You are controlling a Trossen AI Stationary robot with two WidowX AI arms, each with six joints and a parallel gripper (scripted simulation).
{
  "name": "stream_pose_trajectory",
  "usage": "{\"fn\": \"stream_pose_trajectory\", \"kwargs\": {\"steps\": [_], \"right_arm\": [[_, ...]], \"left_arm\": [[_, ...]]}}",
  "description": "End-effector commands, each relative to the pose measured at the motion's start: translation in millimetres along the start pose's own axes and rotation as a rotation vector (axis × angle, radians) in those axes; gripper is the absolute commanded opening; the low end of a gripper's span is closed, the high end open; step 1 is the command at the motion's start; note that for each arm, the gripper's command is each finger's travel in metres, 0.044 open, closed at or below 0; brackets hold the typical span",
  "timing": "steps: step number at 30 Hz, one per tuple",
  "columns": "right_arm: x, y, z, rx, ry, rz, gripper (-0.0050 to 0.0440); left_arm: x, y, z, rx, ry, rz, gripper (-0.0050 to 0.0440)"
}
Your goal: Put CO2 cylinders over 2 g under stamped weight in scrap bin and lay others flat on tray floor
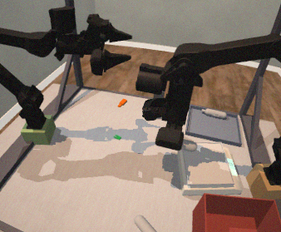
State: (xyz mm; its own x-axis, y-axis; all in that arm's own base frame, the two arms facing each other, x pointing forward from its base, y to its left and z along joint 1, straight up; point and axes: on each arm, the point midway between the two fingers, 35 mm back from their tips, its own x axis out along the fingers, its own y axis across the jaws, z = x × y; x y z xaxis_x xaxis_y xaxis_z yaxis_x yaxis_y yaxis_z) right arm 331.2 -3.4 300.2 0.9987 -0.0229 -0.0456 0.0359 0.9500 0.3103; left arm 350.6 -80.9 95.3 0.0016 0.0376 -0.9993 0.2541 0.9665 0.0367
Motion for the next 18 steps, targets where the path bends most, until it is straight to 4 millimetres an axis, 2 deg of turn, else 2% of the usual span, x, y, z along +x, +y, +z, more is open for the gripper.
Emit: {"fn": "stream_pose_trajectory", "kwargs": {"steps": [1,10,18], "right_arm": [[-9.9,6.1,10.3,-0.156,-0.047,0.031,0.044],[-18.3,10.5,20.8,-0.299,-0.096,0.043,0.044],[-17.5,10.1,19.8,-0.32,-0.093,0.04,0.044]], "left_arm": [[-10.5,0.7,2.9,-0.004,-0.033,0.0,-0.005],[-10.5,0.7,2.9,-0.004,-0.033,0.0,-0.005],[-10.5,0.7,2.9,-0.004,-0.033,0.0,-0.005]]}}
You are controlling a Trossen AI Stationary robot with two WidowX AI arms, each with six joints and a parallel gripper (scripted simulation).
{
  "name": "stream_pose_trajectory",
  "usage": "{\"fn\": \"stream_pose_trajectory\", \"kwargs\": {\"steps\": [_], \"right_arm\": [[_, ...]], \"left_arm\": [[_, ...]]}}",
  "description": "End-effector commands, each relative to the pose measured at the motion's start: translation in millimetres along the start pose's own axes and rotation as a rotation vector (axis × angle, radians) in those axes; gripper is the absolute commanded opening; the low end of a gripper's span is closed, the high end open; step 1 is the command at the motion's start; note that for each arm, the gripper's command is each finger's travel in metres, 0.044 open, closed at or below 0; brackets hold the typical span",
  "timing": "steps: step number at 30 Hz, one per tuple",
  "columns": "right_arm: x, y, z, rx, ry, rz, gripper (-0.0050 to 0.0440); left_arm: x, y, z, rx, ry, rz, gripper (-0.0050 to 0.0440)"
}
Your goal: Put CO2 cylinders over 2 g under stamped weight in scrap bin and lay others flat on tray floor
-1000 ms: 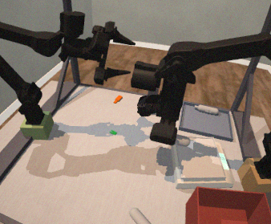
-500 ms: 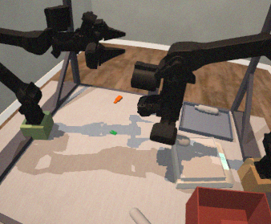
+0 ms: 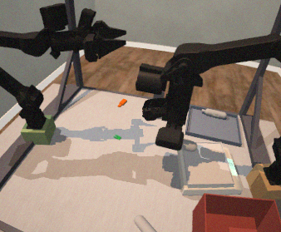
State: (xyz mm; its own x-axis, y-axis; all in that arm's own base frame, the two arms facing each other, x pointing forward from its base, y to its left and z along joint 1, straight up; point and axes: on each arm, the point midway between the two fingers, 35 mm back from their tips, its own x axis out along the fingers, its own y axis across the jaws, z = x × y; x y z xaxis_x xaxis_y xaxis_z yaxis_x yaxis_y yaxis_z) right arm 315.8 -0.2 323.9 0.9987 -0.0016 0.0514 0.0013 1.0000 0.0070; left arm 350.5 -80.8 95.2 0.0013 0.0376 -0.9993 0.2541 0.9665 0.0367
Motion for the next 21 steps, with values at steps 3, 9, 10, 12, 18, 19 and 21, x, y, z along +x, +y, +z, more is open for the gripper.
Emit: {"fn": "stream_pose_trajectory", "kwargs": {"steps": [3,9,10,12,18,19,21], "right_arm": [[-1.0,0.6,0.6,-0.011,-0.004,0.004,0.044],[2.0,0.9,6.1,0.023,0.015,-0.013,0.044],[2.8,0.9,4.4,0.037,0.033,-0.021,0.044],[4.8,1.2,-0.9,0.08,0.093,-0.05,0.044],[9.1,3.2,6.0,0.233,0.191,-0.176,0.044],[9.1,3.5,6.7,0.249,0.203,-0.193,0.044],[9.1,3.5,6.7,0.249,0.203,-0.193,0.044]], "left_arm": [[-10.5,0.7,2.9,-0.004,-0.033,0.0,-0.005],[-10.2,-2.9,-7.6,-0.006,-0.037,-0.002,-0.005],[-9.3,-3.9,-10.9,-0.006,-0.037,-0.002,-0.005],[-6.8,-6.5,-20.2,-0.006,-0.036,-0.002,-0.005],[2.8,-15.2,-53.4,-0.005,-0.034,-0.003,-0.005],[4.0,-16.1,-57.2,-0.005,-0.034,-0.003,-0.005],[4.0,-16.1,-57.2,-0.005,-0.034,-0.003,-0.005]]}}
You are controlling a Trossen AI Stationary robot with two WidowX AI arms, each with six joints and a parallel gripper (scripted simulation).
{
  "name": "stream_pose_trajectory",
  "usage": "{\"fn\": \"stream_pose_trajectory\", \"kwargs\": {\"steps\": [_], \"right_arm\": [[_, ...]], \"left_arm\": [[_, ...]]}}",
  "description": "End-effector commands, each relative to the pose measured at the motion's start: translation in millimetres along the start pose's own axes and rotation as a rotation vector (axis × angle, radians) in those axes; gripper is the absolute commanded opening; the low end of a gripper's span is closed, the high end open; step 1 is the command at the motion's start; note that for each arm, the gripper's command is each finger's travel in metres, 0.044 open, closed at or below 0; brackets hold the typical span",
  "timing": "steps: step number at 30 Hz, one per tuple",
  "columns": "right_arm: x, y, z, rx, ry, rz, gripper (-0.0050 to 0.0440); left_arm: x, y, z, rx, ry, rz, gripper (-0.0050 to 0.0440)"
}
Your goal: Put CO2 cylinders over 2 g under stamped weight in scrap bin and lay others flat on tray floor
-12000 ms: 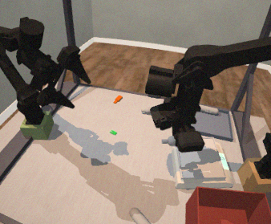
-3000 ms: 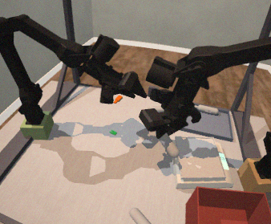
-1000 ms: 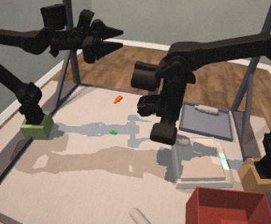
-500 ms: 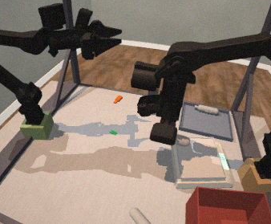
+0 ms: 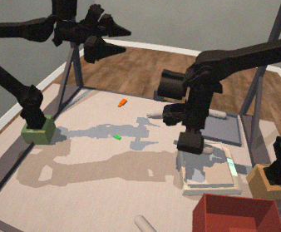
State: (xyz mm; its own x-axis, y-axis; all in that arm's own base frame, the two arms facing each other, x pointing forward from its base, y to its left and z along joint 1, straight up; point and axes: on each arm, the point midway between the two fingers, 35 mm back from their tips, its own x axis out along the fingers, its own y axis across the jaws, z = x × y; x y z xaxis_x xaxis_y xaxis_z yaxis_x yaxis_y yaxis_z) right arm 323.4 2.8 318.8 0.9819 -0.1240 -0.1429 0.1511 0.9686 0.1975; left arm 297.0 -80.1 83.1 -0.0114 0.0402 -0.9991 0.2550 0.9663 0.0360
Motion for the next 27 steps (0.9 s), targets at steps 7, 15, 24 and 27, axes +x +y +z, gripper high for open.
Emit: {"fn": "stream_pose_trajectory", "kwargs": {"steps": [7,15,24,27], "right_arm": [[-7.2,1.0,3.2,0.118,0.136,-0.179,0.044],[-20.6,-4.1,-4.2,0.131,0.226,-0.313,0.044],[-39.9,-12.3,-7.7,0.098,0.292,-0.447,0.044],[-48.0,-18.1,-13.7,0.058,0.336,-0.487,0.044]], "left_arm": [[-1.0,-8.9,-28.8,-0.006,-0.045,-0.002,-0.005],[4.5,-14.1,-47.7,-0.006,-0.044,-0.002,-0.005],[8.1,-17.1,-59.2,-0.003,-0.043,-0.002,-0.005],[15.4,-17.3,-59.9,-0.003,-0.029,-0.001,-0.005]]}}
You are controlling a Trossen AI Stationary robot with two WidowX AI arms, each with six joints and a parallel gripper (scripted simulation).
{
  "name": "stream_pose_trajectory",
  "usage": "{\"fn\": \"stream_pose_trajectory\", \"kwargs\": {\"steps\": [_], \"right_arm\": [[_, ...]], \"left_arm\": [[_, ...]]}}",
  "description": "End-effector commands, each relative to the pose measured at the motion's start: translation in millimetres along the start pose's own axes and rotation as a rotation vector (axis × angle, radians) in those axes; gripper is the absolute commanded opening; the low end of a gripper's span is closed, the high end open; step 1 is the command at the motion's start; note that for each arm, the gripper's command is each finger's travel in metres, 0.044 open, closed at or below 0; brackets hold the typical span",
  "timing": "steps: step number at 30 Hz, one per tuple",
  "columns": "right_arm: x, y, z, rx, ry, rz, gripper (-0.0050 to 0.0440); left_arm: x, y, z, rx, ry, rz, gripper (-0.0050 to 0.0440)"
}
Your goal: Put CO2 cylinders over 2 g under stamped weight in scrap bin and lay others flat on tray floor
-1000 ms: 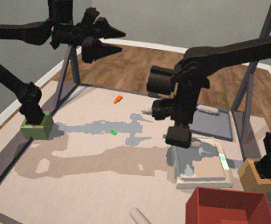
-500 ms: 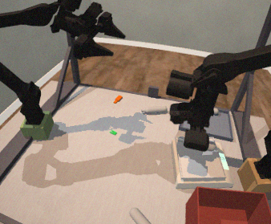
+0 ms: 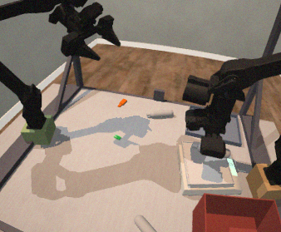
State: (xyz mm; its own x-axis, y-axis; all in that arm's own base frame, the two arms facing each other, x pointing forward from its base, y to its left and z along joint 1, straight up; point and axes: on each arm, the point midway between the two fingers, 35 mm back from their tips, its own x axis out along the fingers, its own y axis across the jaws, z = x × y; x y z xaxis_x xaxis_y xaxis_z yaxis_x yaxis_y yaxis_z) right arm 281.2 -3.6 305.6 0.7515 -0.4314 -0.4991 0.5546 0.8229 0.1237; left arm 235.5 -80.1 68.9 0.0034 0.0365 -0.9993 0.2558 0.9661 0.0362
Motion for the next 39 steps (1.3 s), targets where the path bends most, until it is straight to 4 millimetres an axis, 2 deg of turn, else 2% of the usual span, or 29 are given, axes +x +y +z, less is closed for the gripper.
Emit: {"fn": "stream_pose_trajectory", "kwargs": {"steps": [1,5,14,16,24,25,30,33,39], "right_arm": [[-8.2,-10.1,-3.0,-0.032,0.041,-0.071,0.044],[-9.0,-16.2,-9.2,-0.066,0.068,-0.097,0.044],[-9.7,-16.9,-8.6,-0.063,0.067,-0.095,0.044],[-9.7,-16.9,-8.6,-0.065,0.067,-0.095,0.044],[-8.3,-18.1,-11.5,-0.071,0.072,-0.098,0.044],[-8.3,-18.1,-11.5,-0.071,0.072,-0.098,0.044],[-8.3,-18.1,-11.5,-0.071,0.072,-0.098,0.044],[-8.3,-18.1,-11.5,-0.071,0.072,-0.098,0.044],[-8.3,-18.1,-11.5,-0.071,0.072,-0.098,0.044]], "left_arm": [[6.1,-1.0,-1.2,-0.004,0.0,0.001,-0.005],[13.7,-1.1,-1.0,-0.004,-0.004,0.0,-0.005],[8.5,-2.2,6.5,-0.004,-0.024,-0.002,-0.005],[13.0,-1.5,-1.0,-0.004,-0.017,-0.001,-0.005],[26.6,-1.5,-8.8,-0.004,-0.013,-0.001,-0.005],[28.4,-1.8,-3.9,-0.004,-0.014,-0.001,-0.005],[38.1,-1.9,-6.7,-0.004,-0.003,0.0,-0.005],[33.8,-2.5,6.2,-0.004,-0.025,-0.001,-0.005],[32.9,-2.4,7.5,-0.003,-0.028,-0.001,-0.005]]}}
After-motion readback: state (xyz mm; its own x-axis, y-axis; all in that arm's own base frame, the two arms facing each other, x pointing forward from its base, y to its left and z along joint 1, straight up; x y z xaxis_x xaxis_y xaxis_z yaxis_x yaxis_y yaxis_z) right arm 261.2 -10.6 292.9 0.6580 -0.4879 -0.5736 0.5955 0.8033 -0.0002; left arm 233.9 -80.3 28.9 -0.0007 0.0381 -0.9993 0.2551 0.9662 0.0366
